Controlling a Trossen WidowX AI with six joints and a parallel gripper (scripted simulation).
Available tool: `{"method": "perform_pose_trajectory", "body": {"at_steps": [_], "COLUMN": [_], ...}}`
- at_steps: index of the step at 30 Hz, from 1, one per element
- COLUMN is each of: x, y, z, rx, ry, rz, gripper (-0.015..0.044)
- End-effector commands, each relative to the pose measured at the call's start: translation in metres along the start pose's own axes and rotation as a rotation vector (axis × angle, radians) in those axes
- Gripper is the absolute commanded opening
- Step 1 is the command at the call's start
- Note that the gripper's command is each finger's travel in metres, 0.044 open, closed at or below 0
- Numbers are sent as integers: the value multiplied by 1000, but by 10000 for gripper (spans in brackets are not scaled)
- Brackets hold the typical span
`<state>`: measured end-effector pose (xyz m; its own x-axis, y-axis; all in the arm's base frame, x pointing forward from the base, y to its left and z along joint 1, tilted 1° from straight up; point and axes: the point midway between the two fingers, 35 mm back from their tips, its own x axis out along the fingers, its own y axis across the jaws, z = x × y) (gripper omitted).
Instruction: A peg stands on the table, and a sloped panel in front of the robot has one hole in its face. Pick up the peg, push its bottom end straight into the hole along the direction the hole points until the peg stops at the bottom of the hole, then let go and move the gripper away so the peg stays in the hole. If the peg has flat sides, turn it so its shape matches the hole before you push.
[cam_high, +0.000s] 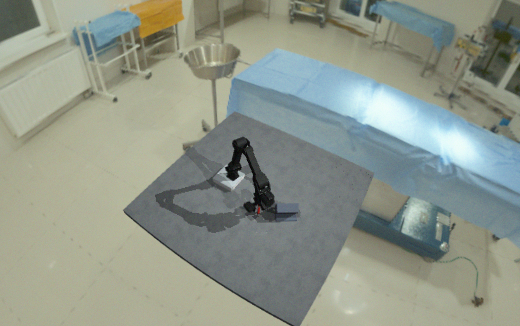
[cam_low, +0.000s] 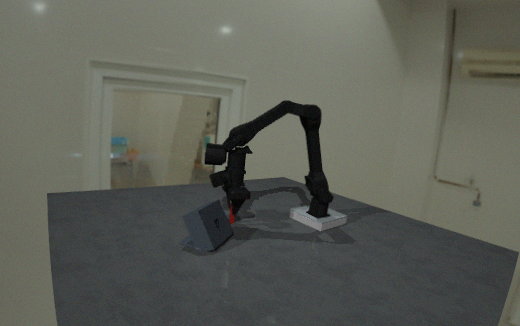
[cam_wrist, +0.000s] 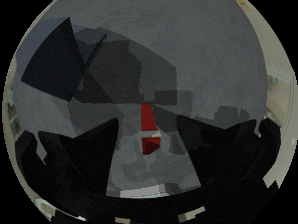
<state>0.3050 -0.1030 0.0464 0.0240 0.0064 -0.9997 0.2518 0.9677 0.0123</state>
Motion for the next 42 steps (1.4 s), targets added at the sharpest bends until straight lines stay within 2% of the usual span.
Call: {"method": "perform_pose_trajectory", "body": {"at_steps": [1,8,11,20,38,42], "x": [-1,-1,-1,-5,-75,-80], "y": [0,0,0,0,-1,-2], "z": [0,0,0,1,1,0], "rx": [0,0,0,0,3,4], "ry": [-1,-1,-1,-1,-1,-1], "rz": [1,1,1,1,3,4], "gripper": [204,20,0,0,0,0]}}
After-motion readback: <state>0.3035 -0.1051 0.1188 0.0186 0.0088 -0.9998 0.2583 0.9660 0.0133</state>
